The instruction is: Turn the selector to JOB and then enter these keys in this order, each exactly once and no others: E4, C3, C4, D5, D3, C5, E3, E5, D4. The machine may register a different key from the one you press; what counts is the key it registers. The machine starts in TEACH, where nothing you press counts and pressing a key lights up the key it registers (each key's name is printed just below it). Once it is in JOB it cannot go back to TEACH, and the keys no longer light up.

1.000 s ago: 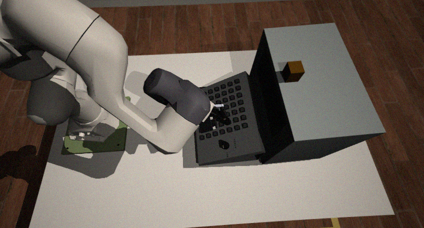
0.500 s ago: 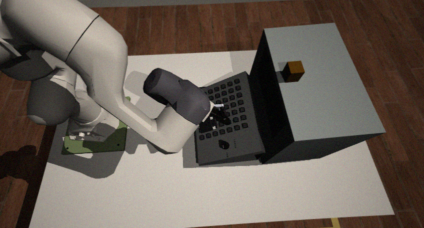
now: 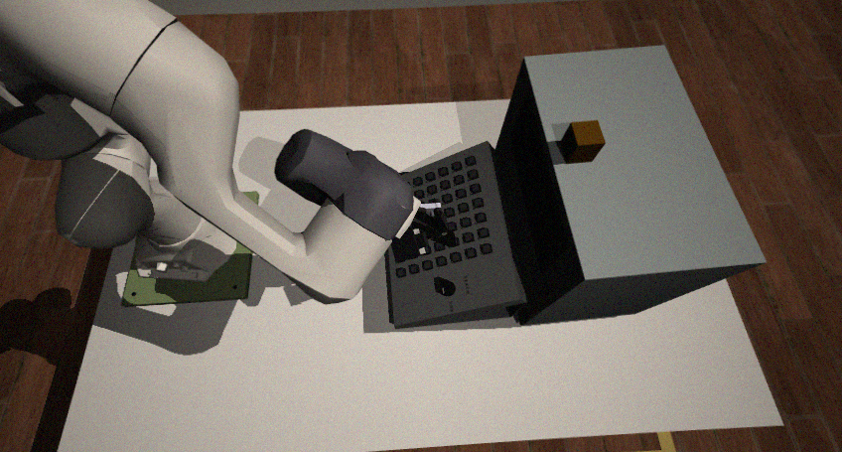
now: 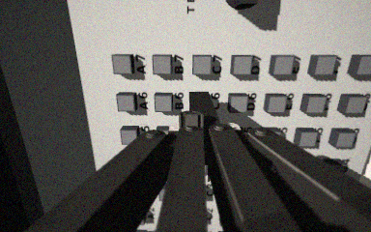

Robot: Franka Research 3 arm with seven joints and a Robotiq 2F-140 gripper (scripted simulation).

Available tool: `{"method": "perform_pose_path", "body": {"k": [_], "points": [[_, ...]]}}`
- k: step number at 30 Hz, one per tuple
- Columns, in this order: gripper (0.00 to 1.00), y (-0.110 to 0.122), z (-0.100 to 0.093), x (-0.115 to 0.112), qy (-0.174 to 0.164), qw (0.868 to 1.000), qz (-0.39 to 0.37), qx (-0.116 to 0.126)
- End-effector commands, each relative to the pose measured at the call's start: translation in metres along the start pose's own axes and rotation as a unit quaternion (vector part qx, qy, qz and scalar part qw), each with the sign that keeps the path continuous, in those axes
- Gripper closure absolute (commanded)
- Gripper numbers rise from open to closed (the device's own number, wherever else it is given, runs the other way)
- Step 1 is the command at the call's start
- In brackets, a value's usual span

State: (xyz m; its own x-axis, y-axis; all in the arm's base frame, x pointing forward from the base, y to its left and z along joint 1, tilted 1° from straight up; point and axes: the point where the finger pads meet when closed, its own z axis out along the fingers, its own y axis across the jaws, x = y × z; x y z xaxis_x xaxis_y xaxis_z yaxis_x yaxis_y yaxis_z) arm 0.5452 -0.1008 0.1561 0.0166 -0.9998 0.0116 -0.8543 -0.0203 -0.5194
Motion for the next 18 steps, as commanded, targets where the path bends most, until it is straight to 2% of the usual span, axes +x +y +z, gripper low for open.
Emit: {"method": "perform_pose_path", "body": {"k": [1, 6, 18], "points": [[0.90, 0.0023, -0.0072, -0.0010, -0.001, 1.000, 0.011, -0.004], [0.90, 0.0022, -0.0142, -0.0010, -0.001, 1.000, 0.011, -0.004], [0.90, 0.0021, -0.0168, -0.0051, -0.001, 1.000, 0.011, -0.004]]}}
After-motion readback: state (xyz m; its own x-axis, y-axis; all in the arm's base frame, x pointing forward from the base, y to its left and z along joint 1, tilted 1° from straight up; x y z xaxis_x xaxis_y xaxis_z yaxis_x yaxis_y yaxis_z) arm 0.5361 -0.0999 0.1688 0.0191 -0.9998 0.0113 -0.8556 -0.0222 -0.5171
